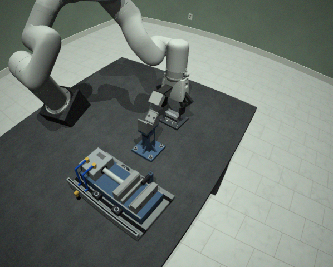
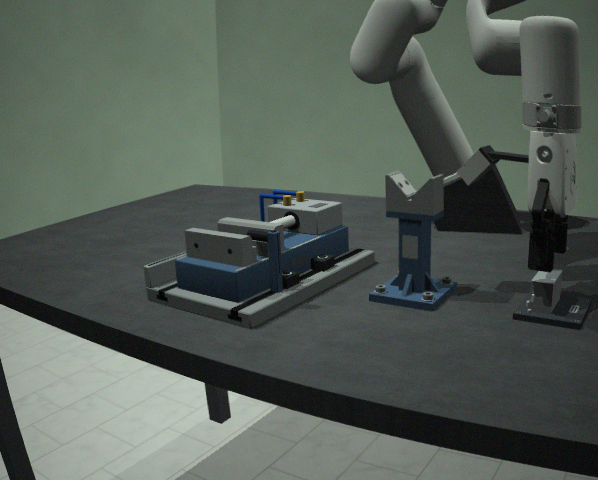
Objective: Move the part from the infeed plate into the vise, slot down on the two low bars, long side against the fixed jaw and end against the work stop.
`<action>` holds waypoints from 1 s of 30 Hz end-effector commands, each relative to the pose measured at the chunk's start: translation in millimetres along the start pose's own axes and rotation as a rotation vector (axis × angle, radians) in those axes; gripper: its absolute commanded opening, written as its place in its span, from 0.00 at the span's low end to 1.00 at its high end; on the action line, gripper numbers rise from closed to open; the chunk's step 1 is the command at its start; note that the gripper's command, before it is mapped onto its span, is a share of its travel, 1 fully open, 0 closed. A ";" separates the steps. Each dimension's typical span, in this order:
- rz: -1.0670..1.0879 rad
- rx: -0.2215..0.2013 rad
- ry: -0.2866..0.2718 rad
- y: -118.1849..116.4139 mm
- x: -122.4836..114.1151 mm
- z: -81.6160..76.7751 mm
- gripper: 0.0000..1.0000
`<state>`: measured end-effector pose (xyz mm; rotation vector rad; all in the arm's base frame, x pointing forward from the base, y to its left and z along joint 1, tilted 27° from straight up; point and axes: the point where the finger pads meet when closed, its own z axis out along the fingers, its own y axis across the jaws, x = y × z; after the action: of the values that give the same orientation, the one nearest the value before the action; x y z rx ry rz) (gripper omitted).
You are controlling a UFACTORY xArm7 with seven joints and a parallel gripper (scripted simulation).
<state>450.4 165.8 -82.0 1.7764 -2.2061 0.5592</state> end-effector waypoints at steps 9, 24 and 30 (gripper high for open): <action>0.000 0.002 -0.003 -1.1 -1.3 19.9 0.89; 0.000 0.002 -0.003 -1.2 -1.4 33.7 0.89; 0.000 0.002 -0.003 -1.2 -1.4 36.0 0.89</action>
<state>451.9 149.3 -114.9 1.7756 -2.2055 0.5590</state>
